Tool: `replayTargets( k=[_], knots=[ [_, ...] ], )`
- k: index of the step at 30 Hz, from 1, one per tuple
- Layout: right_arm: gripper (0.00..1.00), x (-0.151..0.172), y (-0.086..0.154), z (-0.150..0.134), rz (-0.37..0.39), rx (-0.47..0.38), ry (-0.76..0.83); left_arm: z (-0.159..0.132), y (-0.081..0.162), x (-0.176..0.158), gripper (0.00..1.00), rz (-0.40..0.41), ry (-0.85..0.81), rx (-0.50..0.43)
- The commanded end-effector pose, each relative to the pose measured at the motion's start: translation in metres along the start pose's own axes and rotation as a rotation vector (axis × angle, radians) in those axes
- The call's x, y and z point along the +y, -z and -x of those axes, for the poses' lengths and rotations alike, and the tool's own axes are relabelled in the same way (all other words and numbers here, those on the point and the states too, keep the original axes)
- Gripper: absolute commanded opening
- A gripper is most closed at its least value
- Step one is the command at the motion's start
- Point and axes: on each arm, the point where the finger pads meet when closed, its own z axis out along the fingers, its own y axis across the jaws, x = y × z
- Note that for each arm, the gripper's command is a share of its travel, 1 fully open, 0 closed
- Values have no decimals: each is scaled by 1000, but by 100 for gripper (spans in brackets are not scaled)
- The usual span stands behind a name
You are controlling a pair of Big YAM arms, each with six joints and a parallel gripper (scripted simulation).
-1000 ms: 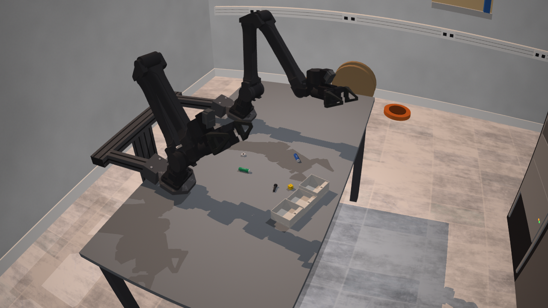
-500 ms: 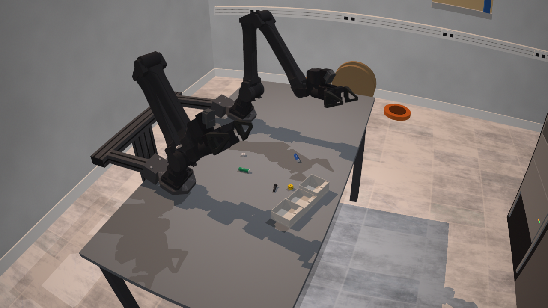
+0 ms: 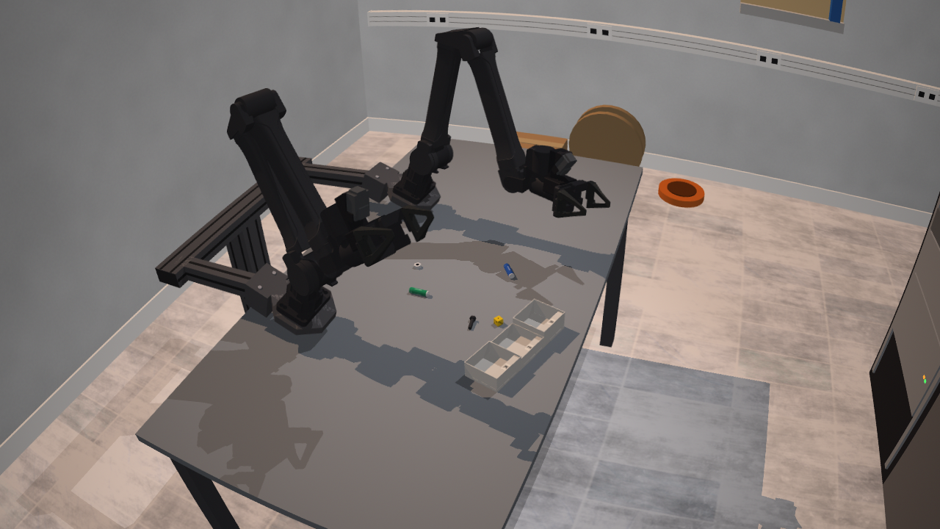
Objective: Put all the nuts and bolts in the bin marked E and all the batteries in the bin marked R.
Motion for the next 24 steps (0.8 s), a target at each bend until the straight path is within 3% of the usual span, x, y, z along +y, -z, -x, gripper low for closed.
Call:
replayTargets(
  k=[1,6,8,9,11,21,23,24],
  knots=[
    [100,-3,1,6,-5,-20,3,30,-28,-22,100,-38,91,-9],
    [100,-3,1,6,-5,-20,3,22,-36,-32,100,-40,127,26],
    [100,-3,1,6,-5,-20,3,13,-42,-45,100,-41,194,100],
    [100,-3,1,6,-5,-20,3,-11,-44,-49,100,-37,209,145],
    [100,-3,1,6,-5,-20,3,2,-46,-57,100,-40,235,152],
    [100,-3,1,6,-5,-20,3,-34,-44,-126,100,-14,447,464],
    [100,-3,1,6,-5,-20,3,-34,-44,-126,100,-14,447,464],
    [100,-3,1,6,-5,-20,3,-37,-42,-133,100,-6,468,508]
  ],
)
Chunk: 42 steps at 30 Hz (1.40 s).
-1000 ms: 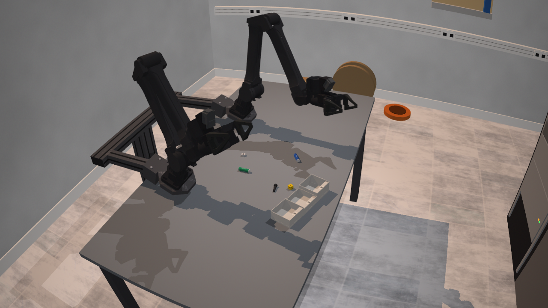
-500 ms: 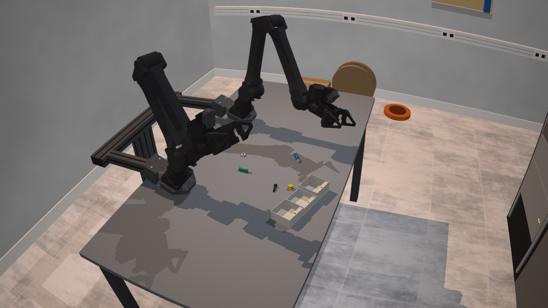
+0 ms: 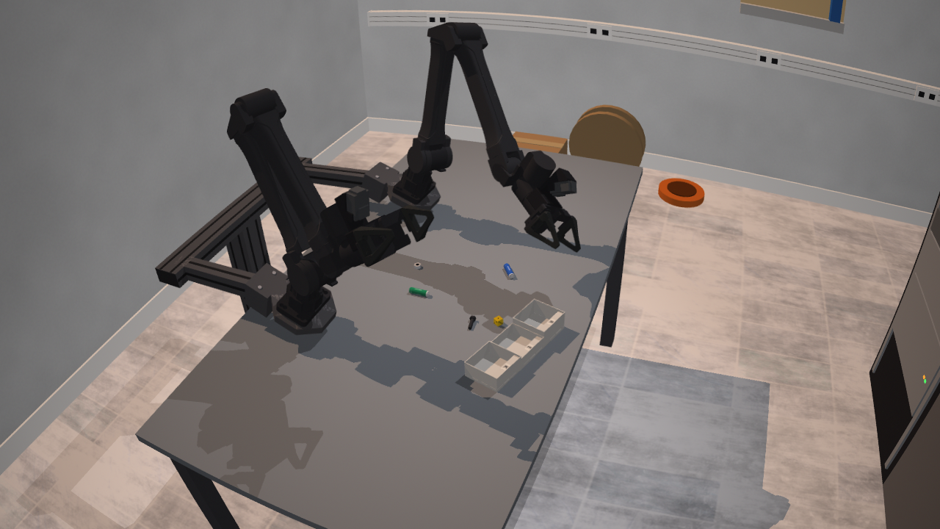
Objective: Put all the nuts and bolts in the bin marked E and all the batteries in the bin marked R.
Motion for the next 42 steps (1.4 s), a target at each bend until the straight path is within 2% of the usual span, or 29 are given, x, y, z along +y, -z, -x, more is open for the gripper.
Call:
replayTargets(
  k=[1,3,4,5,13,16,17,18,19,20,24,28,29,30,31,33,34,35,36,38,39,41,42],
  knots=[
    [100,-3,1,6,-5,-20,3,17,-7,-22,100,7,99,50],
    [100,-3,1,6,-5,-20,3,4,-5,-32,100,24,130,110],
    [100,-3,1,6,-5,-20,3,-14,-11,-30,100,36,131,137],
    [100,-3,1,6,-5,-20,3,-6,-3,-40,100,38,150,153],
    [100,-3,1,6,-5,-20,3,-50,25,-77,100,139,231,385],
    [100,-3,1,6,-5,-20,3,-55,30,-81,100,145,234,396],
    [100,-3,1,6,-5,-20,3,-75,30,-80,100,187,236,468],
    [100,-3,1,6,-5,-20,3,-80,36,-84,100,214,241,509],
    [100,-3,1,6,-5,-20,3,-69,47,-92,100,208,250,500],
    [100,-3,1,6,-5,-20,3,-73,53,-95,100,208,251,501],
    [100,-3,1,6,-5,-20,3,-88,81,-107,100,277,254,597],
    [100,-3,1,6,-5,-20,3,-99,113,-116,100,353,243,684],
    [100,-3,1,6,-5,-20,3,-111,118,-115,100,404,223,738],
    [100,-3,1,6,-5,-20,3,-102,129,-119,100,392,232,723],
    [100,-3,1,6,-5,-20,3,-114,134,-117,100,445,208,775],
    [100,-3,1,6,-5,-20,3,-114,134,-117,100,445,208,775],
    [100,-3,1,6,-5,-20,3,-105,146,-121,100,432,218,760],
    [100,-3,1,6,-5,-20,3,-105,147,-121,100,432,218,760],
    [100,-3,1,6,-5,-20,3,-106,155,-122,100,469,201,790],
    [100,-3,1,6,-5,-20,3,-106,165,-122,100,473,200,793],
    [100,-3,1,6,-5,-20,3,-111,172,-121,100,521,173,831],
    [100,-3,1,6,-5,-20,3,-106,184,-123,100,514,179,824],
    [100,-3,1,6,-5,-20,3,-114,189,-121,100,570,143,865]
  ],
)
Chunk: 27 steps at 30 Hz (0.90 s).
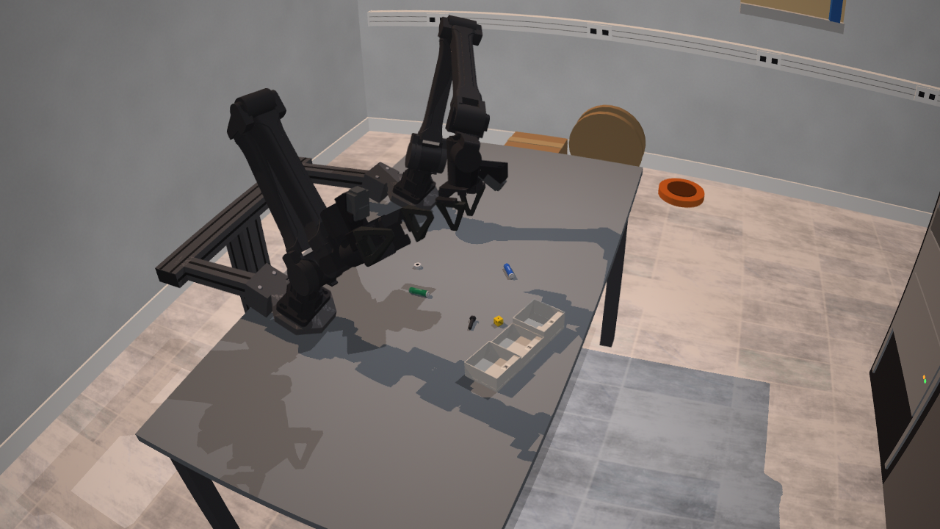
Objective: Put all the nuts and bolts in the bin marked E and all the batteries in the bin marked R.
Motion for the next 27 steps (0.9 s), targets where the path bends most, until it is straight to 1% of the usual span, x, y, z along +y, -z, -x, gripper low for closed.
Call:
replayTargets(
  k=[1,2,3,4,5,6,8,9,11,13,15,17,21,27],
  knots=[
    [100,-3,1,6,-5,-20,3,0,40,-10,100,-8,43,-5],
    [100,-3,1,6,-5,-20,3,-1,41,-9,100,-9,43,-5],
    [100,-3,1,6,-5,-20,3,-7,41,-5,100,51,27,16],
    [100,-3,1,6,-5,-20,3,-11,51,1,100,41,31,11],
    [100,-3,1,6,-5,-20,3,-12,53,2,100,41,31,11],
    [100,-3,1,6,-5,-20,3,-17,53,6,100,101,14,28],
    [100,-3,1,6,-5,-20,3,-17,53,6,100,101,14,28],
    [100,-3,1,6,-5,-20,3,-21,63,12,100,92,18,23],
    [100,-3,1,6,-5,-20,3,-21,65,14,100,92,18,23],
    [100,-3,1,6,-5,-20,3,-16,64,18,100,99,34,21],
    [100,-3,1,6,-5,-20,3,-16,55,18,100,125,32,35],
    [100,-3,1,6,-5,-20,3,-17,52,18,100,123,33,34],
    [100,-3,1,6,-5,-20,3,-13,56,16,100,110,38,28],
    [100,-3,1,6,-5,-20,3,-13,56,16,100,110,36,29]
  ],
)
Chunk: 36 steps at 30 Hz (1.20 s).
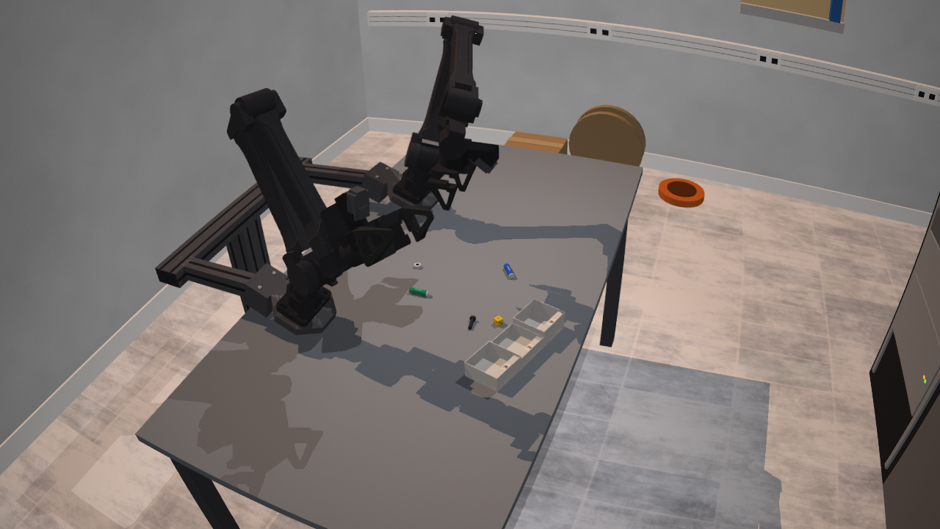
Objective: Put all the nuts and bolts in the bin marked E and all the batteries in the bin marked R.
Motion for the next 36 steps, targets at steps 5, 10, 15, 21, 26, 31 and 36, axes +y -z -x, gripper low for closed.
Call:
replayTargets(
  k=[5,10,15,21,26,31,36],
  knots=[
    [100,-3,1,6,-5,-20,3,19,17,-13,100,-39,37,-20],
    [100,-3,1,6,-5,-20,3,20,17,-13,100,-36,26,-19],
    [100,-3,1,6,-5,-20,3,20,17,-13,100,-35,22,-18],
    [100,-3,1,6,-5,-20,3,21,17,-13,100,-35,21,-18],
    [100,-3,1,6,-5,-20,3,21,17,-13,100,-35,22,-18],
    [100,-3,1,6,-5,-20,3,22,17,-13,100,-37,22,-19],
    [100,-3,1,6,-5,-20,3,35,11,-26,100,-45,-74,-26]
  ],
)
